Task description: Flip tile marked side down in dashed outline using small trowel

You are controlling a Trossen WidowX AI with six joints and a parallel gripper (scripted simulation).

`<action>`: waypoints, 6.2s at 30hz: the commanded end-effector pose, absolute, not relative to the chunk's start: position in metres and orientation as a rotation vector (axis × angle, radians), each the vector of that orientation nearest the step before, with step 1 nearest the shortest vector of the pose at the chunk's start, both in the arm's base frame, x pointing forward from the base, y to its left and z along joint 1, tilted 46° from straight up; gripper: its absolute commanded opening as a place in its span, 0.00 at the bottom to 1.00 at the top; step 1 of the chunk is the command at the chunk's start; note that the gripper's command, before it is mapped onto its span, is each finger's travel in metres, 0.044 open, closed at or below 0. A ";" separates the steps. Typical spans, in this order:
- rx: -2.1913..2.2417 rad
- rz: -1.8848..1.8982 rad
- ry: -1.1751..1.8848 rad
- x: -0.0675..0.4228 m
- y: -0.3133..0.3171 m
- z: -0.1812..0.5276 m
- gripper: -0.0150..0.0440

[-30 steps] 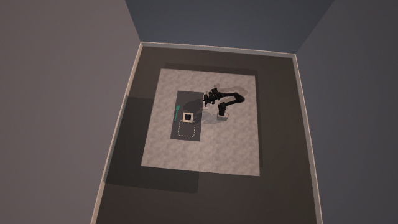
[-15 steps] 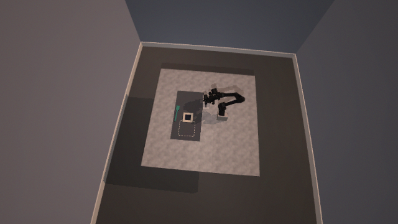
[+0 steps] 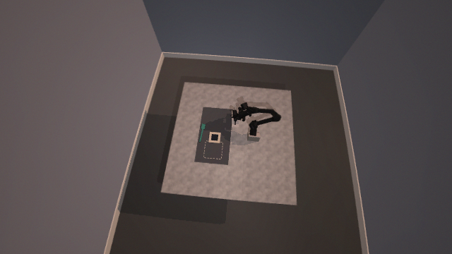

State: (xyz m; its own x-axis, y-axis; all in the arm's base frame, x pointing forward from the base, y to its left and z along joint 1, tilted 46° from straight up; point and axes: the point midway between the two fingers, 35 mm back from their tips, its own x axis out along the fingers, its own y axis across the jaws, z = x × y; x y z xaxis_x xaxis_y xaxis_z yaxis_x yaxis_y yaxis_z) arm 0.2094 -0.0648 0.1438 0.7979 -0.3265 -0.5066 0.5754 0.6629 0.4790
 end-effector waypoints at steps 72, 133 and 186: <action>0.607 -0.535 0.280 0.400 0.006 0.111 0.25; 0.606 -0.537 0.278 0.406 0.000 0.058 0.25; 0.707 -0.528 0.322 0.389 0.110 0.043 0.25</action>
